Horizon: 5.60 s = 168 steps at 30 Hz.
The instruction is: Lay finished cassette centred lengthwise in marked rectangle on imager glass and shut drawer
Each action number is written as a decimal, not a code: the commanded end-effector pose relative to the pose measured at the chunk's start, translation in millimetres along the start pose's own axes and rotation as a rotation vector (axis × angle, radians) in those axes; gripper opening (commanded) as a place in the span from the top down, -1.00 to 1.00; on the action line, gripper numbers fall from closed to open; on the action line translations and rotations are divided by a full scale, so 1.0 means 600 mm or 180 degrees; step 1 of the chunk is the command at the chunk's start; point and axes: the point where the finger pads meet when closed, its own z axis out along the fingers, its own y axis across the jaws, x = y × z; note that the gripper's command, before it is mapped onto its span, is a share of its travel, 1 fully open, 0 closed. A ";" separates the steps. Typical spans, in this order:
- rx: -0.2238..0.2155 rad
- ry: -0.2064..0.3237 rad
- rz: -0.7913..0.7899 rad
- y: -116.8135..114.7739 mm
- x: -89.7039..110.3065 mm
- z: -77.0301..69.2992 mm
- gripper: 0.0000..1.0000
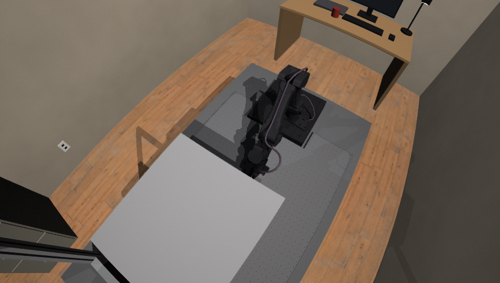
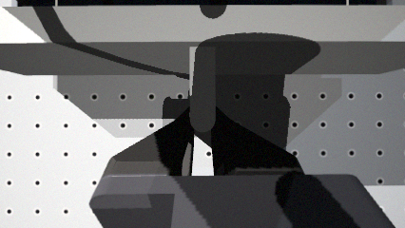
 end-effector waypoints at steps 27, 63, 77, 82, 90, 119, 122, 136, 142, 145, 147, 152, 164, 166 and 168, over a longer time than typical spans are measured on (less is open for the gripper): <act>-0.0003 -0.0202 0.0008 -0.003 -0.063 0.022 1.00; -0.0002 -0.0593 0.0001 -0.004 -0.079 0.032 1.00; -0.0003 -0.0594 0.0008 -0.004 -0.101 0.048 1.00; -0.0005 -0.0595 0.0007 -0.005 -0.110 0.054 1.00; -0.0006 -0.0579 0.0006 -0.004 -0.120 0.064 1.00; -0.0007 -0.0596 0.0006 -0.004 -0.129 0.068 1.00; -0.0007 -0.0596 0.0006 -0.004 -0.129 0.068 1.00; -0.0007 -0.0596 0.0006 -0.004 -0.129 0.068 1.00; -0.0007 -0.0596 0.0006 -0.004 -0.129 0.068 1.00; -0.0007 -0.0596 0.0006 -0.004 -0.129 0.068 1.00; -0.0007 -0.0596 0.0006 -0.004 -0.129 0.068 1.00; -0.0008 -0.0575 0.0005 -0.004 -0.111 0.052 1.00; -0.0007 -0.0579 0.0006 -0.003 -0.112 0.052 1.00; -0.0007 -0.0579 0.0006 -0.003 -0.112 0.052 1.00; -0.0007 -0.0579 0.0006 -0.003 -0.112 0.052 1.00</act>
